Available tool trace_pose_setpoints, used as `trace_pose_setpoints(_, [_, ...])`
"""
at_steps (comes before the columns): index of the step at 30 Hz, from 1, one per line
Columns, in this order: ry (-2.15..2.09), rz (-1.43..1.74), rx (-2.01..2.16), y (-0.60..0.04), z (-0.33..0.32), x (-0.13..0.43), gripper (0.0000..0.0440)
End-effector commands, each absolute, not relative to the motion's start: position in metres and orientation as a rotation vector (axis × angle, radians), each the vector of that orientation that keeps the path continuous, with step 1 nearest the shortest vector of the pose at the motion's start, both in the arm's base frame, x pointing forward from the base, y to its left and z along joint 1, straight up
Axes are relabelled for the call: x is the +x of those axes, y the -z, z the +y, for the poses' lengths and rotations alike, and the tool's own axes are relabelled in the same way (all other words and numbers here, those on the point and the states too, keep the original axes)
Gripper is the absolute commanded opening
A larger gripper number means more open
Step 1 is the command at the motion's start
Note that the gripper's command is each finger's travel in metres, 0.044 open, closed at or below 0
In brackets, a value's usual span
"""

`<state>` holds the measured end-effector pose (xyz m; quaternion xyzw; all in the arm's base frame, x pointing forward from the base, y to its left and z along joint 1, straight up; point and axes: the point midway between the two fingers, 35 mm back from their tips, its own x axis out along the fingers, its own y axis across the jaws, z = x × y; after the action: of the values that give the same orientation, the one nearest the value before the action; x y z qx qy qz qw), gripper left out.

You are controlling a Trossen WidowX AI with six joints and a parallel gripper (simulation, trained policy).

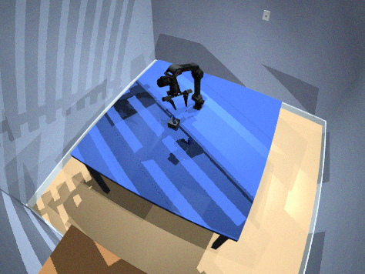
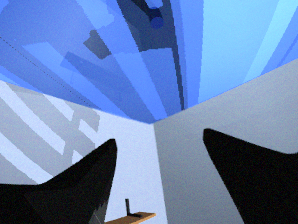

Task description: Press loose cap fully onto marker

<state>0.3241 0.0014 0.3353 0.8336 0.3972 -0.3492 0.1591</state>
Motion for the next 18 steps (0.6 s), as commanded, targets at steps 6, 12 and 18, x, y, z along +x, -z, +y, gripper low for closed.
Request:
trace_pose_setpoints(6, [1.088, 1.169, 2.292, -0.311, 0.007, 0.339, 0.0324])
trace_pose_setpoints(12, [1.147, 1.183, 2.235, -0.295, 0.010, 0.347, 0.0324])
trace_pose_setpoints(18, [1.202, 1.191, 2.179, -0.280, 0.014, 0.355, 0.0324])
